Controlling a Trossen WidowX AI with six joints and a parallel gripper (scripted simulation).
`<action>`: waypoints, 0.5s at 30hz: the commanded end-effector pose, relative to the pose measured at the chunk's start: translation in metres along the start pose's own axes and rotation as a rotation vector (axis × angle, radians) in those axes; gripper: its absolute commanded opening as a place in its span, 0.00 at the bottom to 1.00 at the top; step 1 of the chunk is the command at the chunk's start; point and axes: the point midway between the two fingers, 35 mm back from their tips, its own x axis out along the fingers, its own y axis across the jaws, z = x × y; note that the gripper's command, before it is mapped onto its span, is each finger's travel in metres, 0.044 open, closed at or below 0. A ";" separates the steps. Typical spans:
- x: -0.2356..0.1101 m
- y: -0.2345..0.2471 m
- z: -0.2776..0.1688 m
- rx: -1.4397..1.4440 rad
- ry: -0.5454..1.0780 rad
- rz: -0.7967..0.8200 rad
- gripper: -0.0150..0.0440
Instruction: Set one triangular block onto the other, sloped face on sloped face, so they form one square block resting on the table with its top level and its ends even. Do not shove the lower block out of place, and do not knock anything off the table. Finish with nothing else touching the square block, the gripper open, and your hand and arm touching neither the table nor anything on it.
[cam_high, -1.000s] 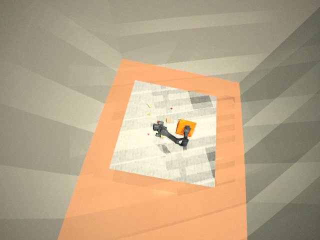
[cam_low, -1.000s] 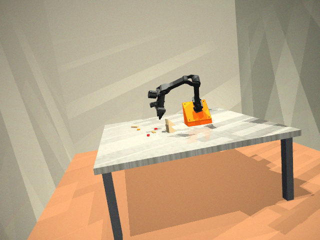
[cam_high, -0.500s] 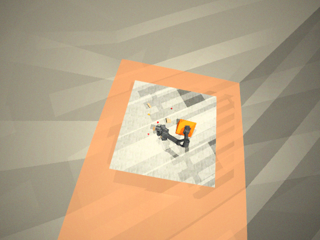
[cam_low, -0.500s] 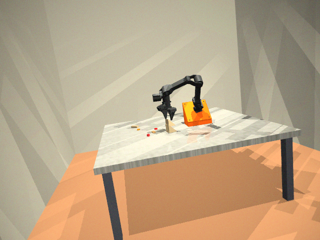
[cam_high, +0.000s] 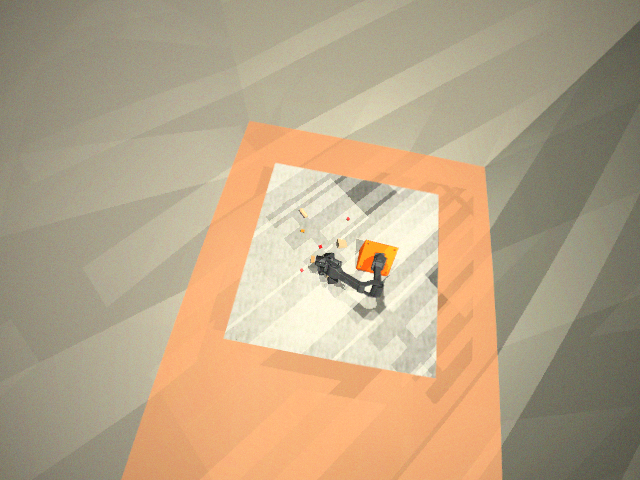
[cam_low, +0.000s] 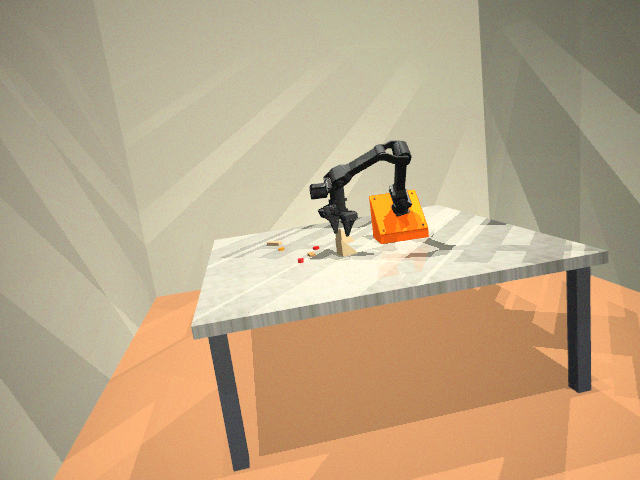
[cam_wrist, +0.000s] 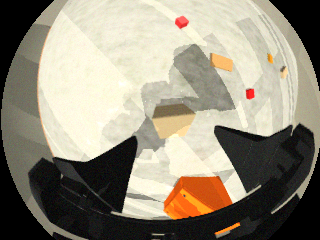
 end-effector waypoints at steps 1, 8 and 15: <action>0.008 -0.002 -0.001 0.011 0.008 0.002 1.00; 0.019 -0.002 -0.001 0.011 0.008 0.001 1.00; 0.030 -0.002 -0.001 0.009 0.008 0.001 1.00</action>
